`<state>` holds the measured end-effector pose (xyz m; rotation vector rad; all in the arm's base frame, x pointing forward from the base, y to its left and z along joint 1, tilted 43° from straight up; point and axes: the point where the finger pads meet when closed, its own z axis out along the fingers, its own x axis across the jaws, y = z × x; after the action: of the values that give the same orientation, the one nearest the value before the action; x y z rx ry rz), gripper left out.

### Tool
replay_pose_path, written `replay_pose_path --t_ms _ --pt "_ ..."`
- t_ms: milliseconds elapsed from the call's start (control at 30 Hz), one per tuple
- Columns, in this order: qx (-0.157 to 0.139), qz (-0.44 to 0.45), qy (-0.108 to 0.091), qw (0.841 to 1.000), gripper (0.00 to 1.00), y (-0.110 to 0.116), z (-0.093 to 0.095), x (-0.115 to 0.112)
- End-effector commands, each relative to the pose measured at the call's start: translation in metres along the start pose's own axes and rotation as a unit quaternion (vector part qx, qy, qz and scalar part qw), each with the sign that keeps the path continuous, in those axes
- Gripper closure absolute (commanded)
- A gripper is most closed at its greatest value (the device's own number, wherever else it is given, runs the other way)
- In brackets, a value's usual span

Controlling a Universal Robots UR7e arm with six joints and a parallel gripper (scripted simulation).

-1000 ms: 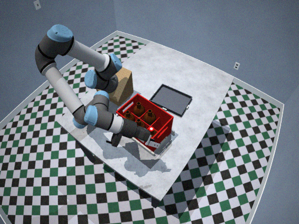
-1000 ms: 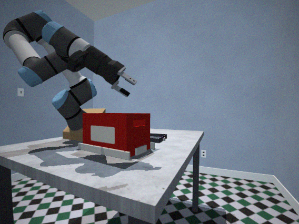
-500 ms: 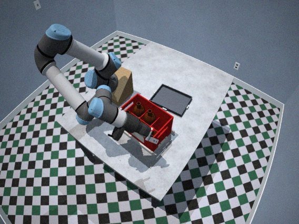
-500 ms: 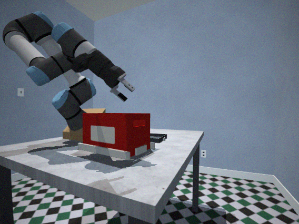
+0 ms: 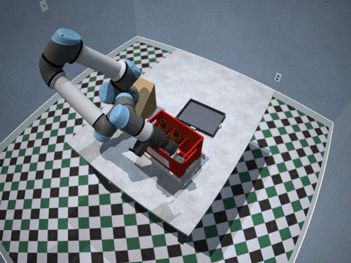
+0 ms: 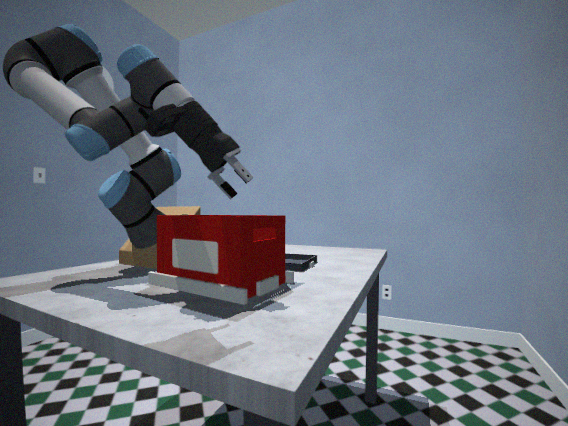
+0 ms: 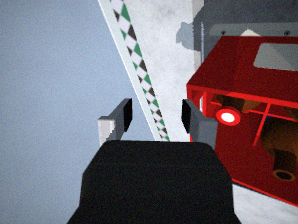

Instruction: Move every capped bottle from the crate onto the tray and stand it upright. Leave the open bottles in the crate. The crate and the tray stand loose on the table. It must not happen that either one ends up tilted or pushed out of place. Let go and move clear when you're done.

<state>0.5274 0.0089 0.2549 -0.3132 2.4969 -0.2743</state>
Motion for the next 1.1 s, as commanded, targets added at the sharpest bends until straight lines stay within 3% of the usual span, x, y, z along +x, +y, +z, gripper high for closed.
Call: replay_pose_path --t_ms 0,233,300,333,800,867,900,1067 --pt "0.021 -0.002 0.023 1.0 0.0 0.009 -0.001 0.013" --pt "0.05 -0.006 0.056 0.997 0.0 0.021 -0.001 0.033" --pt "0.05 -0.006 0.056 0.997 0.0 0.021 -0.001 0.033" --pt "0.04 -0.006 0.045 0.998 0.0 0.018 -0.001 0.027" --pt "0.099 -0.013 0.112 0.989 0.0 0.044 -0.003 0.065" --pt "0.099 -0.013 0.112 0.989 0.0 0.044 -0.003 0.065" --pt "0.089 -0.014 0.1 0.991 0.0 0.04 -0.003 0.059" --pt "0.11 -0.016 0.124 0.986 0.0 0.05 -0.005 0.072"
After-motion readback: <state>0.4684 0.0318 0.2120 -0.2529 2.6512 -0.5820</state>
